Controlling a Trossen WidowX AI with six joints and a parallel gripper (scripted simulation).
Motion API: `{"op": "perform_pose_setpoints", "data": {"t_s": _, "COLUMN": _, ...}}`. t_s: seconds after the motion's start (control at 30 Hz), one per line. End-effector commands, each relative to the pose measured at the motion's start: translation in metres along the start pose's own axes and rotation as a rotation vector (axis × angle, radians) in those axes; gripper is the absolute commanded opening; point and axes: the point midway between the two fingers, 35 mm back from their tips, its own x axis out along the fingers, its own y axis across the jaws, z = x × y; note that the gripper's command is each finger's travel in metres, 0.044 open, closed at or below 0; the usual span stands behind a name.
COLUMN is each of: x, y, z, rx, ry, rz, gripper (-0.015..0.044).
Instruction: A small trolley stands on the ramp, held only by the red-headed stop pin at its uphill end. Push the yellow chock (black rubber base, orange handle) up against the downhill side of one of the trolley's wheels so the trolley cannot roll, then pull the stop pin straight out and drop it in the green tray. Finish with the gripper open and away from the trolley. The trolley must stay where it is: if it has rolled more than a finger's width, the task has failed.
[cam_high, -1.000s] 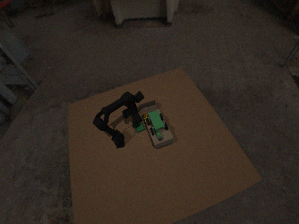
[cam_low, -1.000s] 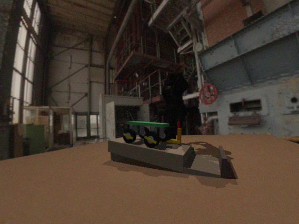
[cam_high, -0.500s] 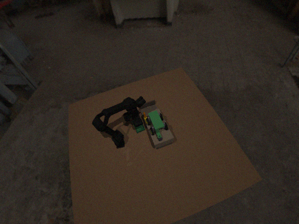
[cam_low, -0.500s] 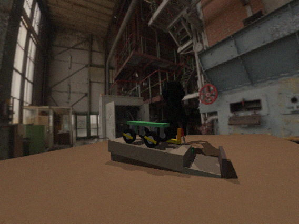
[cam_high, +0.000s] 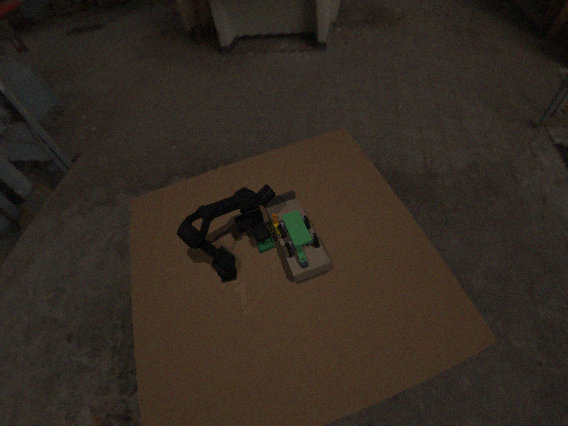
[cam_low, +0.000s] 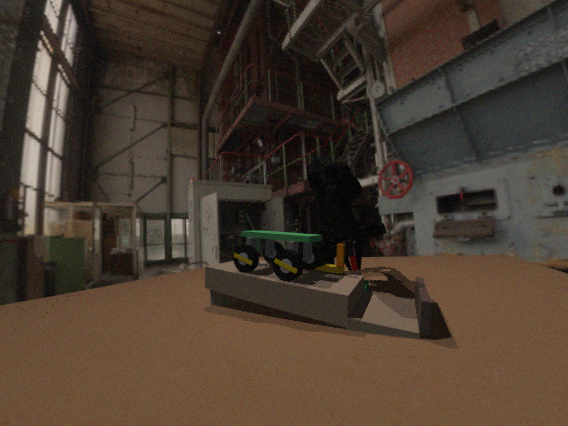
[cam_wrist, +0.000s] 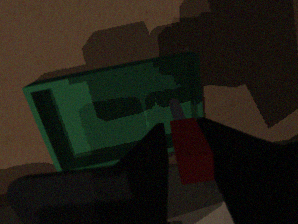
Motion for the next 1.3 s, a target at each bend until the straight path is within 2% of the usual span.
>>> {"op": "perform_pose_setpoints", "data": {"t_s": 0.0, "x": 0.001, "y": 0.002, "z": 0.0, "rx": 0.002, "ry": 0.0, "rz": -0.005, "gripper": 0.0184}}
{"op": "perform_pose_setpoints", "data": {"t_s": 1.27, "x": 0.008, "y": 0.031, "z": 0.0, "rx": 0.002, "ry": 0.0, "rz": -0.002, "gripper": 0.019}}
